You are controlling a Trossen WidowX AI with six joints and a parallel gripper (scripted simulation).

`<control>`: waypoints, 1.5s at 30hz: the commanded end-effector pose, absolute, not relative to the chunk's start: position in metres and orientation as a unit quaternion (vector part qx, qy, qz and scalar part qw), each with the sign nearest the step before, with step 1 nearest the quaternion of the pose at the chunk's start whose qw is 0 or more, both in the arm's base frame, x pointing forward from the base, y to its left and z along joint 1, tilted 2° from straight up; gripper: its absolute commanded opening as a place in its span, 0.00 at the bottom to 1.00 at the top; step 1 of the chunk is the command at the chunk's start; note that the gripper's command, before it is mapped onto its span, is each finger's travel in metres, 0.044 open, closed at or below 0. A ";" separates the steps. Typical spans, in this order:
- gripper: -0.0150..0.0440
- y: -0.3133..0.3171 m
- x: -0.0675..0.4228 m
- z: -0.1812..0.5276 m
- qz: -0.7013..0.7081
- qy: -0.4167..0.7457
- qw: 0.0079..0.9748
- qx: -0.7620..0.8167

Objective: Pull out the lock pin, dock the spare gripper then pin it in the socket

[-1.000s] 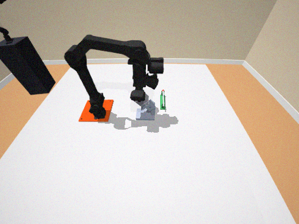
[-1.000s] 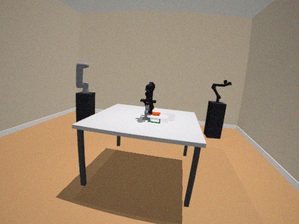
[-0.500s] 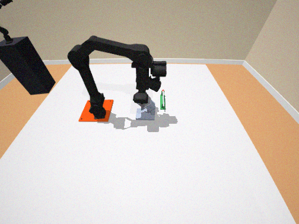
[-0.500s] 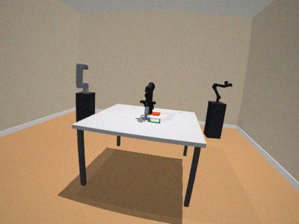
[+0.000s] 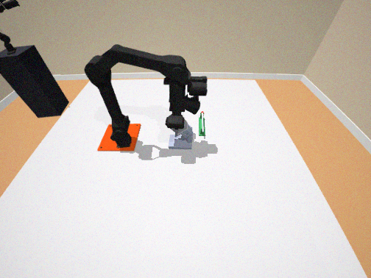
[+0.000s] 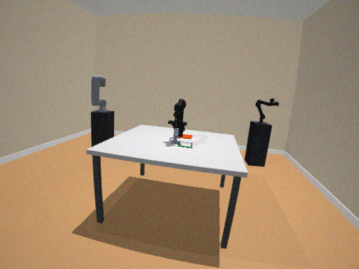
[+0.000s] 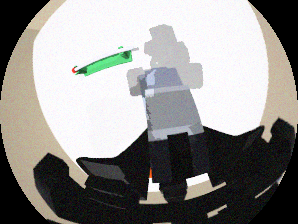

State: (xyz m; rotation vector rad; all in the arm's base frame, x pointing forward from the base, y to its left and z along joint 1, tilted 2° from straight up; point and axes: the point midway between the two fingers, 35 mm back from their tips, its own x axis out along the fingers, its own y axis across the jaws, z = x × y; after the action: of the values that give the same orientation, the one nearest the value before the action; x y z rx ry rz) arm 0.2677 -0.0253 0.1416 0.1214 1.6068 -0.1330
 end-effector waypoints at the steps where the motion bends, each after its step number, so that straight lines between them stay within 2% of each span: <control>1: 0.30 -0.025 0.268 0.142 -0.060 0.718 0.691 0.054; 17: 1.00 -0.025 0.268 0.142 -0.060 0.718 0.691 0.054; 45: 1.00 -0.019 0.228 0.179 -0.057 0.727 0.682 0.051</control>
State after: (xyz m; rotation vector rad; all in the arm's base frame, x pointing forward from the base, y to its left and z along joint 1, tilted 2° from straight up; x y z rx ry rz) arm 0.2330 -0.0201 0.1736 0.1147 1.6340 -0.1265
